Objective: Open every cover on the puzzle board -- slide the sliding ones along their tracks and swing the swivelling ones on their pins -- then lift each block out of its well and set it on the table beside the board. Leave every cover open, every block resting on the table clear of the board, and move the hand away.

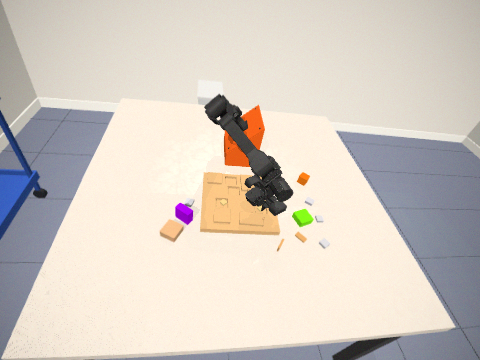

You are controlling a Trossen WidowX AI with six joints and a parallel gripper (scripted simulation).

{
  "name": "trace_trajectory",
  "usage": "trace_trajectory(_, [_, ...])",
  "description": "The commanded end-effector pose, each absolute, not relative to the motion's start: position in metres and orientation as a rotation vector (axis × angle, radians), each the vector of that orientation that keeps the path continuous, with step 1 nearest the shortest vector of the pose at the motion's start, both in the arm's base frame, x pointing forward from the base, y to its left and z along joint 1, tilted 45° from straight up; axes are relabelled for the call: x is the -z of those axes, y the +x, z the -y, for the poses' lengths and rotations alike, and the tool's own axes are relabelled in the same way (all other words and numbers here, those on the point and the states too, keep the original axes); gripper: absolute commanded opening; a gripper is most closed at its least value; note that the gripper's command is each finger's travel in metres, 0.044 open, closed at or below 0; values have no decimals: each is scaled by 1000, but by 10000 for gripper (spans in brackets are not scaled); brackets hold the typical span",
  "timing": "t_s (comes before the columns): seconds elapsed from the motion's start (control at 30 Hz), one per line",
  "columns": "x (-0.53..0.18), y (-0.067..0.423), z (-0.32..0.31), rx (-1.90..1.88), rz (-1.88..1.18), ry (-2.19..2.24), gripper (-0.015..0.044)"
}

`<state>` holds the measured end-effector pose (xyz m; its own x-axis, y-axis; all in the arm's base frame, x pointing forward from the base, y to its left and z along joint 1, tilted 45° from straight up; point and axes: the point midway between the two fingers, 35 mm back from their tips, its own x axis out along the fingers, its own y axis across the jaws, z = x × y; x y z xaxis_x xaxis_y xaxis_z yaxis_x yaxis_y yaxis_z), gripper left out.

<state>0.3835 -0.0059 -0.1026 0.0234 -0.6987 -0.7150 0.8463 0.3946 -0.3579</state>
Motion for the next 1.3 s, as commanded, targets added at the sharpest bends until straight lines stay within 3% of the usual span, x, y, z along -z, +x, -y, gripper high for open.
trace_trajectory(0.0, [98, 385, 0, 1202, -970, 194, 80])
trace_trajectory(1.27, [55, 384, -42, 1198, -971, 191, 80])
